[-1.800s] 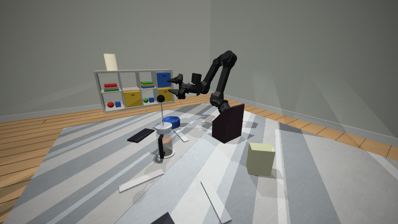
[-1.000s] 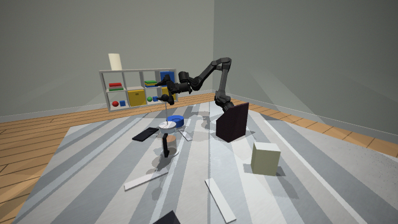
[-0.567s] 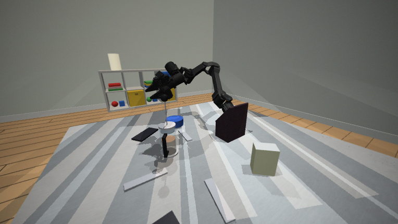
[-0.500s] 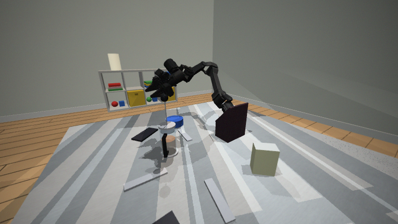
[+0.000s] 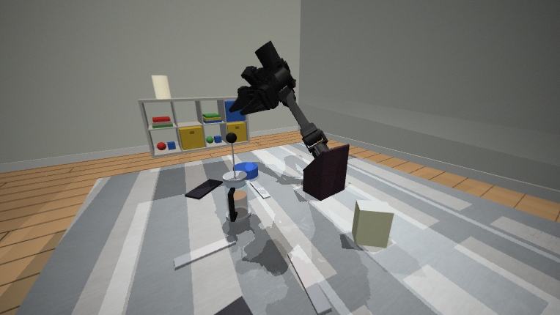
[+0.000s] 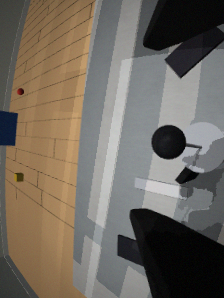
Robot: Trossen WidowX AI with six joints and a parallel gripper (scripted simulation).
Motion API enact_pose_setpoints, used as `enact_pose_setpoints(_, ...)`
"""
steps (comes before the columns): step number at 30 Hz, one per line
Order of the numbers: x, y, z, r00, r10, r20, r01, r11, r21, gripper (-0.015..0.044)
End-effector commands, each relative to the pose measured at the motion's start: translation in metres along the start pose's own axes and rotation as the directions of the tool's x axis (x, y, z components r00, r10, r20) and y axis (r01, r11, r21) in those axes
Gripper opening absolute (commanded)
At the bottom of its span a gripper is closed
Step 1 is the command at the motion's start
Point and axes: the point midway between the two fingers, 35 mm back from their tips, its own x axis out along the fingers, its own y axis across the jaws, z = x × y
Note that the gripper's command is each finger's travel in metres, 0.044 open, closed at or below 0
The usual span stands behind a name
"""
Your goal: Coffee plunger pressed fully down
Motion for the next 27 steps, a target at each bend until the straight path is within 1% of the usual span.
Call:
enact_pose_setpoints(1,-0.011,0.009,-0.001,0.999,-0.041,0.007,0.040,0.999,0.015,0.0440)
enact_pose_setpoints(9,0.018,0.008,-0.048,0.999,-0.044,0.009,0.043,0.999,0.016,0.0440)
enact_pose_setpoints(16,0.020,0.007,-0.048,0.999,-0.042,0.008,0.042,0.999,0.015,0.0440)
enact_pose_setpoints(27,0.037,0.007,-0.048,0.999,-0.041,0.007,0.041,0.999,0.016,0.0440)
